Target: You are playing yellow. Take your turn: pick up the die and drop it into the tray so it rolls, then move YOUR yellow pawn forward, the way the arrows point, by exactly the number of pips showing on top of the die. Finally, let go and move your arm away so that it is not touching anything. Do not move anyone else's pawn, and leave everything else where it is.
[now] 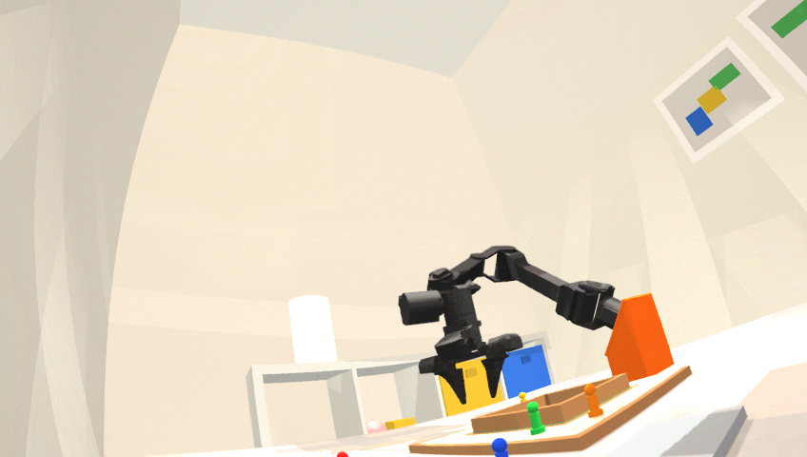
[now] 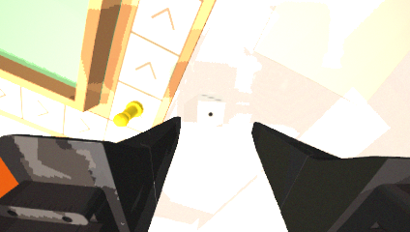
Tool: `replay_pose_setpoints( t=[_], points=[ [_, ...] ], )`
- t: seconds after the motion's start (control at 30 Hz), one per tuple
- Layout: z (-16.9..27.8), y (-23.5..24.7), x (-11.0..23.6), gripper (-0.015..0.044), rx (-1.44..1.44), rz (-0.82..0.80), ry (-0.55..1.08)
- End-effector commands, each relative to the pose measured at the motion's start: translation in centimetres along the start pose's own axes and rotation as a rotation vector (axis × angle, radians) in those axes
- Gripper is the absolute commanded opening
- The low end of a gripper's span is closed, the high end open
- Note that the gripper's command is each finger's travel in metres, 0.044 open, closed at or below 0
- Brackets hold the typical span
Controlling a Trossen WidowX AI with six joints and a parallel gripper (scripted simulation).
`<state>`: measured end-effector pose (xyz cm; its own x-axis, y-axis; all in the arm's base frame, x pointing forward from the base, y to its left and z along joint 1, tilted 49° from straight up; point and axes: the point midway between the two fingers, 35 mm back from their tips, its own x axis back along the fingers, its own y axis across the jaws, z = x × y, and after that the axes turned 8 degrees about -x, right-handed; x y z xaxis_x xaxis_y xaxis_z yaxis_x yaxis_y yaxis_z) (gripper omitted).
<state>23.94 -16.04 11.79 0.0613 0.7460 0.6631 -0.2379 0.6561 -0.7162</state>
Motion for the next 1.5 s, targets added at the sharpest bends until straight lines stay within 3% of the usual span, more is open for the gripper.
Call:
replay_pose_setpoints(
  t=[0.0,0.77,0.9,1.3,1.4,1.47],
  points=[
    [0.2,0.2,-0.8,0.0275,0.013,-0.001,0.011],
    [0.3,0.3,-4.0,0.0275,0.013,0.000,0.011],
    [0.3,0.3,-4.0,0.0170,0.013,0.000,0.011],
    [0.3,0.3,-4.0,0.0090,0.013,0.000,0.011],
    [0.2,0.3,-3.7,0.0011,0.013,-0.002,0.010],
    [0.0,0.3,-2.7,0.0000,0.012,-0.006,0.008]
  ],
)
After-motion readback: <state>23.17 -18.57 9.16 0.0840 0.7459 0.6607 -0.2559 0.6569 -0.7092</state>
